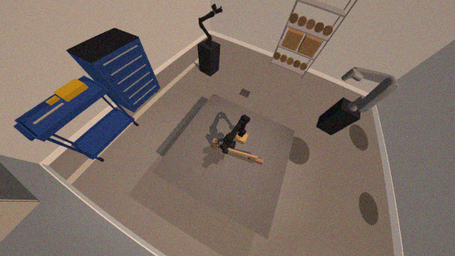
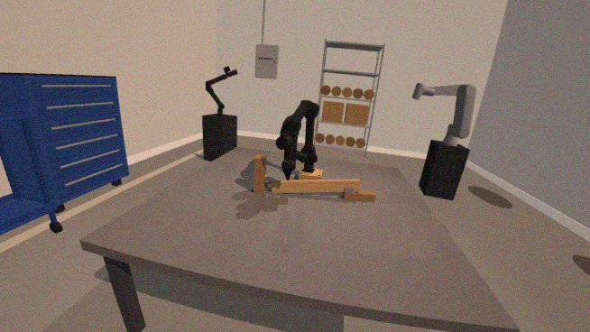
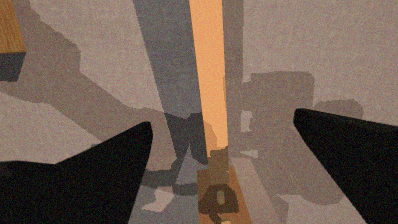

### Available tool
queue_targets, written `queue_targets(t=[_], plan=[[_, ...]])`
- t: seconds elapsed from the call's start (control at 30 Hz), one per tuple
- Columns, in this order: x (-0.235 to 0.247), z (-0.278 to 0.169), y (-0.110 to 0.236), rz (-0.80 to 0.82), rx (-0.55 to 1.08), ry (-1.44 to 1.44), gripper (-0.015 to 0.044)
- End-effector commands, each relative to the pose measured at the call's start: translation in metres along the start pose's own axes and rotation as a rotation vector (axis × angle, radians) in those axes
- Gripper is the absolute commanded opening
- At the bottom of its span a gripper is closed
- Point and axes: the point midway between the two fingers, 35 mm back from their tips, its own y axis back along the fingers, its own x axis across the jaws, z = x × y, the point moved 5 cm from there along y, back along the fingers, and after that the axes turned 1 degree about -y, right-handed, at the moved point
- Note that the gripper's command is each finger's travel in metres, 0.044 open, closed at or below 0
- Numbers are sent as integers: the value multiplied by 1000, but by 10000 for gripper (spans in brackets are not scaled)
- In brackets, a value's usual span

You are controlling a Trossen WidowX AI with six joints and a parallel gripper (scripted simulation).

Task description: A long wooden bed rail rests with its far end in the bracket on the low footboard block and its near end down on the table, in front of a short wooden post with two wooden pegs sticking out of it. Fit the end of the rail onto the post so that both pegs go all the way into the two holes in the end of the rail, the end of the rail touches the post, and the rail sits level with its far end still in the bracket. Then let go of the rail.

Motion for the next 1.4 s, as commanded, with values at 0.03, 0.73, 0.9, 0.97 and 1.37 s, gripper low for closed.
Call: queue_targets(t=[0.03,0.73,0.9,0.97,1.37], plan=[[2,3,-3,17,3,33,440],[0,2,-34,17,3,33,440],[0,2,-42,17,3,33,440],[0,2,-46,17,3,33,440],[2,2,-65,18,3,33,440]])
